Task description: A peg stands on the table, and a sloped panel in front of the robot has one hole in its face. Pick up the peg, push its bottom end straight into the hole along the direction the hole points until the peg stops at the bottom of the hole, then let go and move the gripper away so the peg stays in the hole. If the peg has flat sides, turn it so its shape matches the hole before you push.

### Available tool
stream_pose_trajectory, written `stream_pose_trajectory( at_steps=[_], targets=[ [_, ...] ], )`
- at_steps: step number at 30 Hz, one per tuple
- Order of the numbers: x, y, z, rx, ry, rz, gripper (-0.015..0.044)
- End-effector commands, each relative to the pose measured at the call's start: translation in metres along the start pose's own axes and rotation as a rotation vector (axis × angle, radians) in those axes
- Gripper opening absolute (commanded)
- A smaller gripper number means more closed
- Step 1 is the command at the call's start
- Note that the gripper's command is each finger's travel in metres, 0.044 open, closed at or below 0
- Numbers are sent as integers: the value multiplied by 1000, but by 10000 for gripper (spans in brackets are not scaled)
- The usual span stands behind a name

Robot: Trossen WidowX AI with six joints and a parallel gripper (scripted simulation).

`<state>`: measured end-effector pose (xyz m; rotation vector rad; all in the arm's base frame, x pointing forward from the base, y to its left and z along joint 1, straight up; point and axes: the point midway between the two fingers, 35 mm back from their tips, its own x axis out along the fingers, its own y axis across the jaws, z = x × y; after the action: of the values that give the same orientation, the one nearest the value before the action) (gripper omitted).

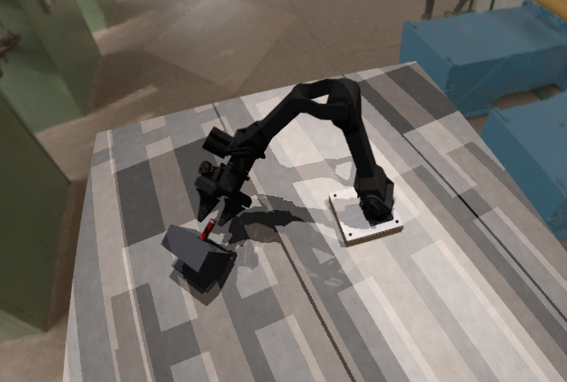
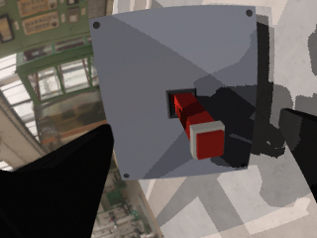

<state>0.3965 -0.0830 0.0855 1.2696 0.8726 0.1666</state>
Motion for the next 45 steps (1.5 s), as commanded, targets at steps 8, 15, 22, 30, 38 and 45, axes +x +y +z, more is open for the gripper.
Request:
stream_pose_trajectory(
  at_steps=[8, 15, 22, 30, 38, 45],
  targets=[
    [-18, 0, 2, -6, 1, 0, 440],
    [-30, -2, 3, -4, 1, -2, 440],
    [-42, -3, 3, -1, 0, -2, 440],
    [-56, -5, 3, 2, -1, -1, 440],
    [-66, -7, 2, 4, -3, 1, 440],
    [-76, -8, 2, 5, -3, 1, 440]
  ],
)
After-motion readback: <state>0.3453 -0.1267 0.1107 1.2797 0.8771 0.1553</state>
